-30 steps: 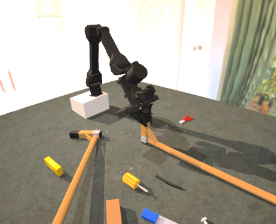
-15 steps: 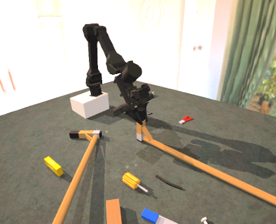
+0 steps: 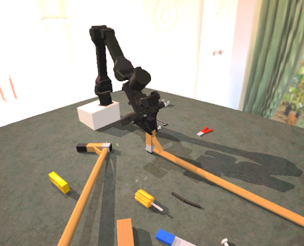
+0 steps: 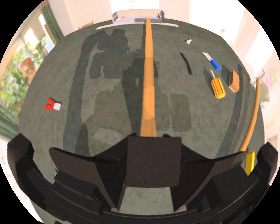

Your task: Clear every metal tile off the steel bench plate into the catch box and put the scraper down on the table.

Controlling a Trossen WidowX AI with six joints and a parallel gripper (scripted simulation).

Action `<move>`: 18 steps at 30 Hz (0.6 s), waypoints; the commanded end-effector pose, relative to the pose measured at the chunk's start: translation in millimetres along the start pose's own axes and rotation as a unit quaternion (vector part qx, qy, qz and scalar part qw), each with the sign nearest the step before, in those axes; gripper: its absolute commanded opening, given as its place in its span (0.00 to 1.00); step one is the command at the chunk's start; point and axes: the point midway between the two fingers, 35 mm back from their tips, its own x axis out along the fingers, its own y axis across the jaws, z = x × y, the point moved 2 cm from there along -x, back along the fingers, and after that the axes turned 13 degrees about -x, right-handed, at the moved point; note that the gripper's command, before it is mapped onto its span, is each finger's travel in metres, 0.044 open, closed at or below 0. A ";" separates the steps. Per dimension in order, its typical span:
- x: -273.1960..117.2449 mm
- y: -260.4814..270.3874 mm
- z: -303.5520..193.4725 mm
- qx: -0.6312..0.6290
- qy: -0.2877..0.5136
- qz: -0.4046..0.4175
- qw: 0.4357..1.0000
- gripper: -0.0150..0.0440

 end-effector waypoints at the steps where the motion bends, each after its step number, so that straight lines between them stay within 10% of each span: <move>1: -8.4 0.5 0.9 -0.003 -0.014 -0.002 1.000 0.25; 18: -20.8 9.1 -21.9 -0.003 -0.014 -0.002 1.000 0.25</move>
